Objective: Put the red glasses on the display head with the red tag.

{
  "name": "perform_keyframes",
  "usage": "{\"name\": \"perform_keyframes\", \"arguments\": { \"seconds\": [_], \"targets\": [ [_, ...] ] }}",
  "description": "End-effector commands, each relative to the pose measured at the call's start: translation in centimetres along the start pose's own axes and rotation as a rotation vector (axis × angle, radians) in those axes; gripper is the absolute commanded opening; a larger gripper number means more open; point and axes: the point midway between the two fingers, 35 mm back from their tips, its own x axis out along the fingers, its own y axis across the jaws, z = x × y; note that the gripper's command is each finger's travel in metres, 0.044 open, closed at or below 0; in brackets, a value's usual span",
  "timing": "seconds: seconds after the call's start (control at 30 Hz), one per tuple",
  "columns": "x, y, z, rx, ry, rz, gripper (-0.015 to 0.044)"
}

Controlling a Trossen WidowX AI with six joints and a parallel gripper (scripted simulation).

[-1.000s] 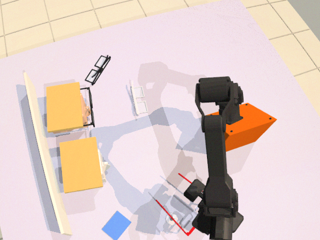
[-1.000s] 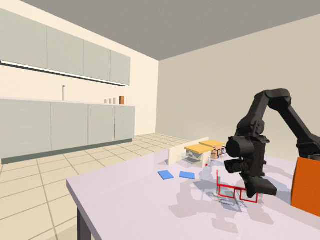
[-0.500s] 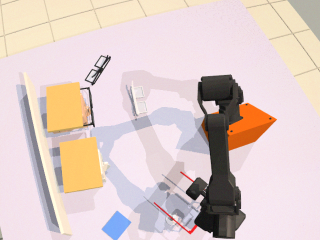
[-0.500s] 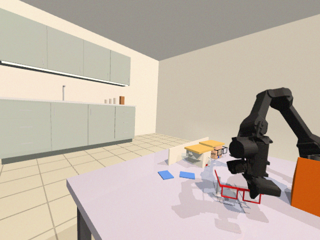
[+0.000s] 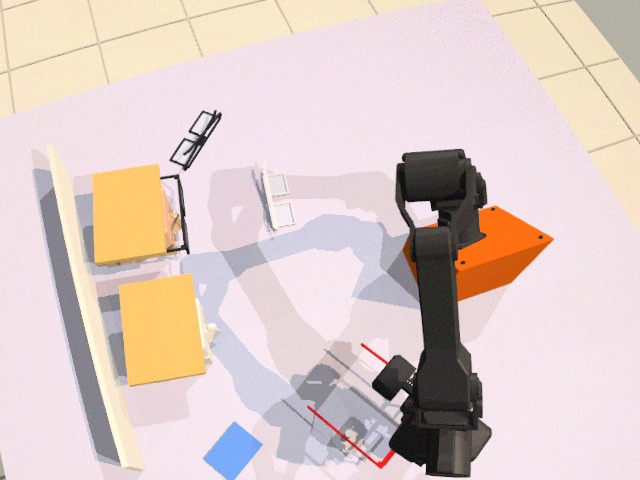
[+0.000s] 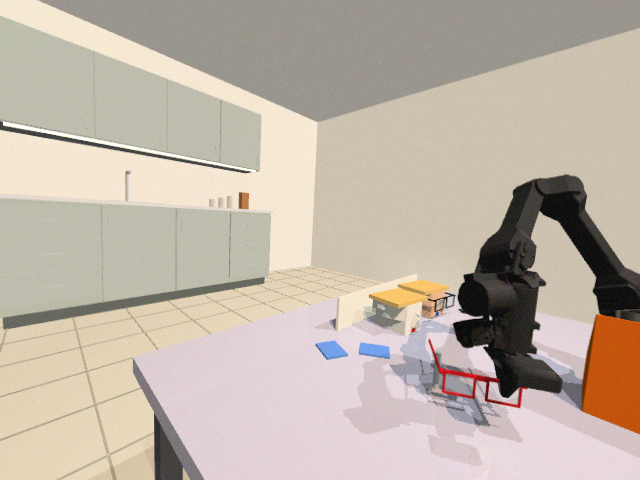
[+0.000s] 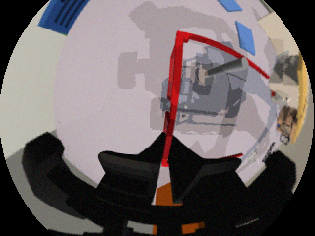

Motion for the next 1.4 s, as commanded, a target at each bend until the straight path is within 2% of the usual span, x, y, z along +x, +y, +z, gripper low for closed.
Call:
{"name": "perform_keyframes", "arguments": {
  "seconds": [0.0, 0.53, 0.87, 1.07, 1.37],
  "targets": [
    [-0.1, 0.1, 0.1, 0.003, -0.001, 0.005, 0.0],
    [-0.3, 0.1, 0.9, 0.003, -0.002, 0.005, 0.0],
    [-6.0, 0.1, 1.3, 0.003, -0.002, 0.006, 0.0],
    [-6.5, -0.3, 1.4, -0.009, -0.005, 0.015, 0.0],
    [-9.3, -3.4, 2.0, -0.11, -0.043, 0.079, 0.0]
  ]
}}
